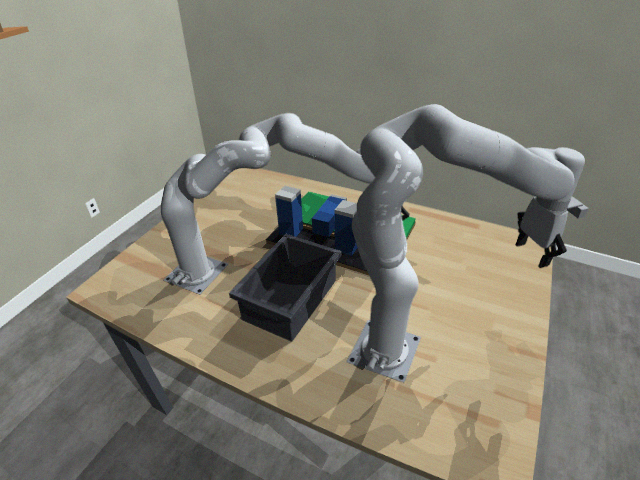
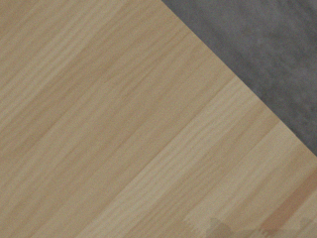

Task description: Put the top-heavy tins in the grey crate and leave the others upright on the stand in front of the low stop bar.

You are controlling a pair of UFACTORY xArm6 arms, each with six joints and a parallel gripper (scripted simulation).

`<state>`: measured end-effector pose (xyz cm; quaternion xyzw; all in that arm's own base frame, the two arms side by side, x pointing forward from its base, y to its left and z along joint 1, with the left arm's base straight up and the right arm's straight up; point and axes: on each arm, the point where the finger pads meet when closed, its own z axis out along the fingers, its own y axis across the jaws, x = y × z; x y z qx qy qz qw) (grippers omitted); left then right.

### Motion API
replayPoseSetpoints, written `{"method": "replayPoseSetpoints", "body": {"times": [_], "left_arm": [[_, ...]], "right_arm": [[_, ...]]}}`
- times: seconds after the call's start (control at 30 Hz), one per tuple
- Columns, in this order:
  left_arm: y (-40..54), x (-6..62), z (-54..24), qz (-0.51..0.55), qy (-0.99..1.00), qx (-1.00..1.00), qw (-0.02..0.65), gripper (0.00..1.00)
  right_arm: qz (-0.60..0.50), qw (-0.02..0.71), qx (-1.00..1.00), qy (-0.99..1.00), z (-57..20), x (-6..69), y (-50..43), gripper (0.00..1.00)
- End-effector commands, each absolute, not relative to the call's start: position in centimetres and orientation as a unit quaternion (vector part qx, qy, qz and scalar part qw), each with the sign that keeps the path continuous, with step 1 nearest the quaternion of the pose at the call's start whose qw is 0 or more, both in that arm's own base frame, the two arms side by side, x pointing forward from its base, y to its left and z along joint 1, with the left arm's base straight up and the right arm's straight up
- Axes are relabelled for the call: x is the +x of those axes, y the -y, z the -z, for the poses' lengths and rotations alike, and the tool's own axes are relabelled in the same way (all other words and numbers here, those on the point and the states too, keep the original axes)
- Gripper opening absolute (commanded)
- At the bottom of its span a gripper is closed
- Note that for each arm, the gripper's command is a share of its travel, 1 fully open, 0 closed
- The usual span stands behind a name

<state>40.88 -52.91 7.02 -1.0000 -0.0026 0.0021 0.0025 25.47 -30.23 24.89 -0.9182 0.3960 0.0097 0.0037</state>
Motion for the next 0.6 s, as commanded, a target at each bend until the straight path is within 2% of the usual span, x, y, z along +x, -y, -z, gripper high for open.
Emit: {"method": "replayPoseSetpoints", "body": {"times": [0.0,0.57], "left_arm": [[53.04,41.00,-7.61,0.000,0.003,-1.000,0.000,0.00],[53.01,40.98,-8.47,-0.001,0.003,-1.000,0.000,0.00]], "right_arm": [[-0.008,0.003,-0.918,-0.396,-25.04,25.52,30.30,1.00],[-0.008,0.003,-0.918,-0.396,-25.04,25.52,30.30,1.00]]}}
